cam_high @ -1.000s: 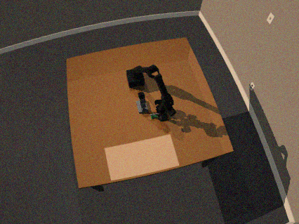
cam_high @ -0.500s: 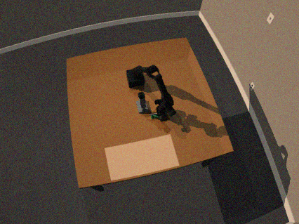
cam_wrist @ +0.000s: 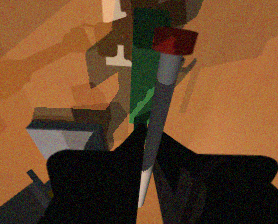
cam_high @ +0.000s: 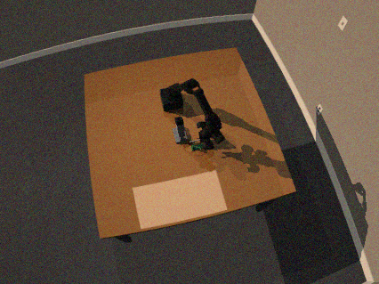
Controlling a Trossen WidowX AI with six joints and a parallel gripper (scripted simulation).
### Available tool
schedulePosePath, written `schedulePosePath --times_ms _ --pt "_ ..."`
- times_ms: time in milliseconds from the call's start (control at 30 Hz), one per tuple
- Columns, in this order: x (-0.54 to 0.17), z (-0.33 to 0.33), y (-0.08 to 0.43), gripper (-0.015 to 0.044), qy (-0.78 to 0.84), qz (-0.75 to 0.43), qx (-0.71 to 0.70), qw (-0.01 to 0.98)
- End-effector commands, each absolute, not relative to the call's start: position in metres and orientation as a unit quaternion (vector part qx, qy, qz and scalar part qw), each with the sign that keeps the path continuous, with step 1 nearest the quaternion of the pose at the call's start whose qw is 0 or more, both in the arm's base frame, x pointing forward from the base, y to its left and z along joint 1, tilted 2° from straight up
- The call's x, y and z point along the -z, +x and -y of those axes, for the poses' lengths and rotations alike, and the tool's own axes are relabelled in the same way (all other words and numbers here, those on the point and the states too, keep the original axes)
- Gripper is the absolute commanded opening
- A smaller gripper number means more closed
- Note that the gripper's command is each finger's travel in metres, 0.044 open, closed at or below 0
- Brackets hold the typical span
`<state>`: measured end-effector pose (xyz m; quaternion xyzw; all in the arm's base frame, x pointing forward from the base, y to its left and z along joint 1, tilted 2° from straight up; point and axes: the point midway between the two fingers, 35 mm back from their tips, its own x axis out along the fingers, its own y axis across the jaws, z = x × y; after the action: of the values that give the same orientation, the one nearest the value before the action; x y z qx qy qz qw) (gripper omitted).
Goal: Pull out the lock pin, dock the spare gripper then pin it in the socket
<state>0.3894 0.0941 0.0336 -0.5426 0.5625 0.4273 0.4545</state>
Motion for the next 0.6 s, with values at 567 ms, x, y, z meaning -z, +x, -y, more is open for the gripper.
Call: schedulePosePath --times_ms 567 --pt "-0.040 -0.096 0.377 0.0000 -0.545 -0.559 -0.431 0.453"
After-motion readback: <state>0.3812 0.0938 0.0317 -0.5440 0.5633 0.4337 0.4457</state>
